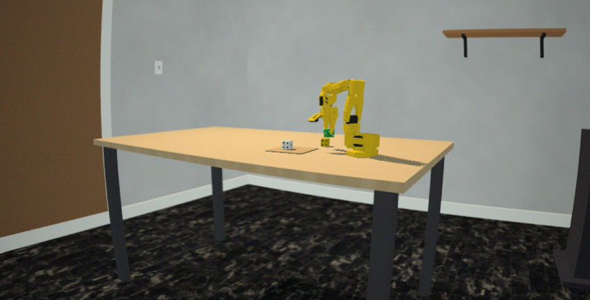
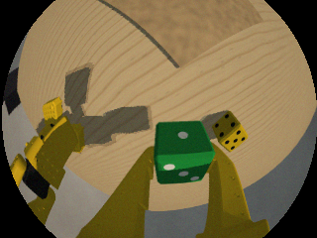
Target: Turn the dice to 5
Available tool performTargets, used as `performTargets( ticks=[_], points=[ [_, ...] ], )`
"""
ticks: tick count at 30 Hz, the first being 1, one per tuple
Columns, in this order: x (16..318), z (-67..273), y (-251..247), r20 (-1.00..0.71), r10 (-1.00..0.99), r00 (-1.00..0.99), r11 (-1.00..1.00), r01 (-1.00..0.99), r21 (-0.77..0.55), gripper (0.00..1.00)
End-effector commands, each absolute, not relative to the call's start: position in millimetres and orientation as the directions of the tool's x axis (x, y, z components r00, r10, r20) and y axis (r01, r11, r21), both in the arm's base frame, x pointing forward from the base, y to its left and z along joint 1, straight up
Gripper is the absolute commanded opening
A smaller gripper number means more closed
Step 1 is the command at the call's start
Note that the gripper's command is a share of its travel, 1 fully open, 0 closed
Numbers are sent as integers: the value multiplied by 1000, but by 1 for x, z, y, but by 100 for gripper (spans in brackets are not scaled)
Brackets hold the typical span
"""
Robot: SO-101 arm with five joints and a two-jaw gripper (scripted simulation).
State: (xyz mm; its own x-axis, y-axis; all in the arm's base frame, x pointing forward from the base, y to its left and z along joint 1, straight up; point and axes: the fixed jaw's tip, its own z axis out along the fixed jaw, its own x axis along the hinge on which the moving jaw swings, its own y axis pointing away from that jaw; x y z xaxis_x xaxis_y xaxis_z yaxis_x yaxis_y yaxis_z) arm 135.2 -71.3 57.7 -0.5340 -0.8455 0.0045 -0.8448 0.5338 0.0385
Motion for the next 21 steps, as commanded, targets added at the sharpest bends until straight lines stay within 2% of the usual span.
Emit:
performTargets(
  ticks=[1,21],
  points=[
    [140,66,-75,-1,-867,-499,498,-867,-20,0],
    [141,66,-73,0,-893,-450,450,-893,-20,0]
  ],
)
